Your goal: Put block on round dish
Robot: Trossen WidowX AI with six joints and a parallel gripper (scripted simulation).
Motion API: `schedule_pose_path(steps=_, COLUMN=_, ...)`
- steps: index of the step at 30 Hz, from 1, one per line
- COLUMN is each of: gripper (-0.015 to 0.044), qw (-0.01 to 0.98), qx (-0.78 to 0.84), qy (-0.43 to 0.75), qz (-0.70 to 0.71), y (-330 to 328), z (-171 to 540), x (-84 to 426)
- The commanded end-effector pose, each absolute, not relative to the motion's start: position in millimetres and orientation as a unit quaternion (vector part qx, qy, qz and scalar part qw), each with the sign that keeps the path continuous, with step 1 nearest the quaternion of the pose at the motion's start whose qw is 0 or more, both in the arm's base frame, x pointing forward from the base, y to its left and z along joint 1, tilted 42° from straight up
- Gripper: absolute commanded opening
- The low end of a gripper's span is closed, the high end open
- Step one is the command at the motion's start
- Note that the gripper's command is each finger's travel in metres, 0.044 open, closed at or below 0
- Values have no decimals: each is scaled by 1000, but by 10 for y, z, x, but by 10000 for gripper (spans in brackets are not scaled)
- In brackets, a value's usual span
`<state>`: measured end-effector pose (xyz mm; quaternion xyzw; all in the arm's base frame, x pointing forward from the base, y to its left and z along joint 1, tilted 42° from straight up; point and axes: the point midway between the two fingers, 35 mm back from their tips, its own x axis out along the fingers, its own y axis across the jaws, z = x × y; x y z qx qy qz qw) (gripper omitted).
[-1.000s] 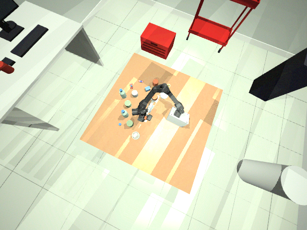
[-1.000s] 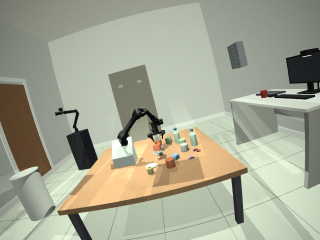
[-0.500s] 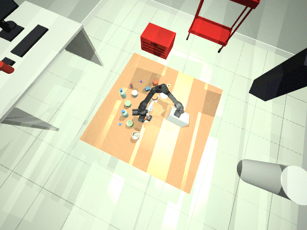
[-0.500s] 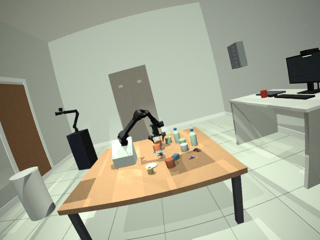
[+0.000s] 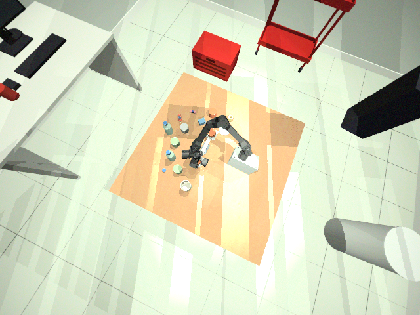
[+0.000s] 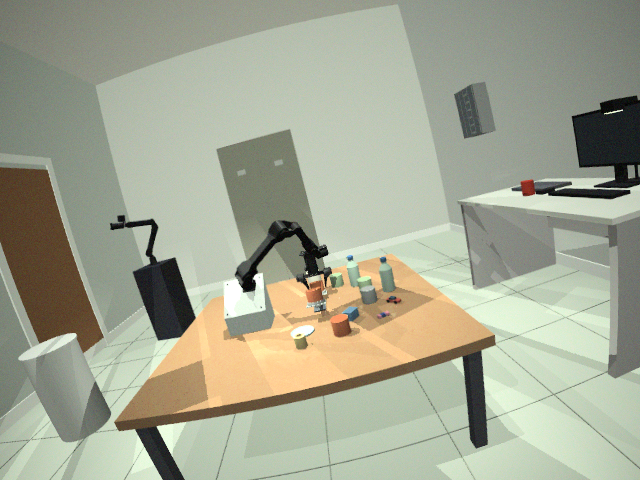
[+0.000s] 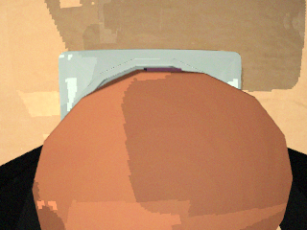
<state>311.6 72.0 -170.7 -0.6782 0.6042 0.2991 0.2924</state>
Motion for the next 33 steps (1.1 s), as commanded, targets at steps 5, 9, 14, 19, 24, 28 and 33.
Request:
schedule_pose_path(steps=5, gripper=360, qw=288, qx=-679, qy=605, qz=299, y=702, z=-1725, x=3105)
schedule_pose_path(steps=9, gripper=333, qw=288, qx=-679, qy=605, qz=299, y=702, z=-1725, x=3105)
schedule_pose_path(steps=14, gripper=261, qw=289, qx=-679, qy=605, qz=299, y=704, z=-1723, x=3105)
schedule_pose_path(steps=19, gripper=130, qw=289, qx=-679, qy=605, qz=299, y=733, z=-1697, x=3109)
schedule_pose_path(steps=24, gripper=0, qw=289, qx=-679, qy=605, qz=300, y=777, z=-1656, x=3114)
schedule_pose_path(steps=28, gripper=0, qw=289, qx=-679, qy=604, qz=300, y=813, z=-1622, x=3118)
schedule_pose_path(steps=33, gripper=0, qw=290, qx=-679, qy=604, qz=300, y=857, z=-1580, x=3120)
